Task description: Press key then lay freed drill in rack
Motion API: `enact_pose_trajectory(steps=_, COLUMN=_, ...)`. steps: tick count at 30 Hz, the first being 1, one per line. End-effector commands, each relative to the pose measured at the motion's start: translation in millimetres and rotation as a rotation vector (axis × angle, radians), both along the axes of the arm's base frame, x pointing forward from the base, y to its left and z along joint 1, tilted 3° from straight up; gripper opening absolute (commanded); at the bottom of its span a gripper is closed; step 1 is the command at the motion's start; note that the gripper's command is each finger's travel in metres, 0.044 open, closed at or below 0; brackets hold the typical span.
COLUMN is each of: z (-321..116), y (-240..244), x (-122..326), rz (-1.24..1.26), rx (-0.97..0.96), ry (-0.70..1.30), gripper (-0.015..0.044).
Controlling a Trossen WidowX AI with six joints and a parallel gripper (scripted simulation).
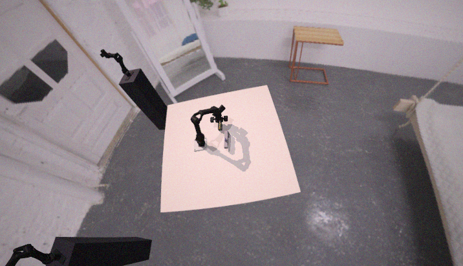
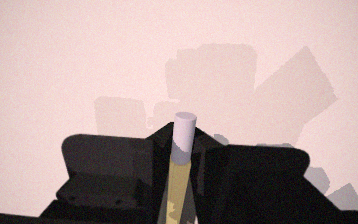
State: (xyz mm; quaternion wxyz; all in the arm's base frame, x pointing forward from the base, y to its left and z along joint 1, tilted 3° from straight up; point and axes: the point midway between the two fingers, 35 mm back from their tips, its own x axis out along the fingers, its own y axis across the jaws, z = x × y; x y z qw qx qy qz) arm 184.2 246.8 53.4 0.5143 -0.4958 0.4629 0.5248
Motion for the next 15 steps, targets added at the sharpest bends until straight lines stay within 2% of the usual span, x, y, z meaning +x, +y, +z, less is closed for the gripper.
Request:
enact_pose_trajectory(steps=1, z=-7.3, y=-2.8, x=-0.2, rz=-0.003, rx=-0.014, ry=0.003, gripper=0.0)
enact_pose_trajectory(steps=2, z=-7.5, y=-3.0, x=-0.2, rz=-0.003, rx=-0.014, ry=0.003, gripper=0.0)
enact_pose_trajectory(steps=15, z=-0.5, y=0.0, x=-0.1, rz=0.0, rx=0.001, ry=0.0, gripper=0.0341)
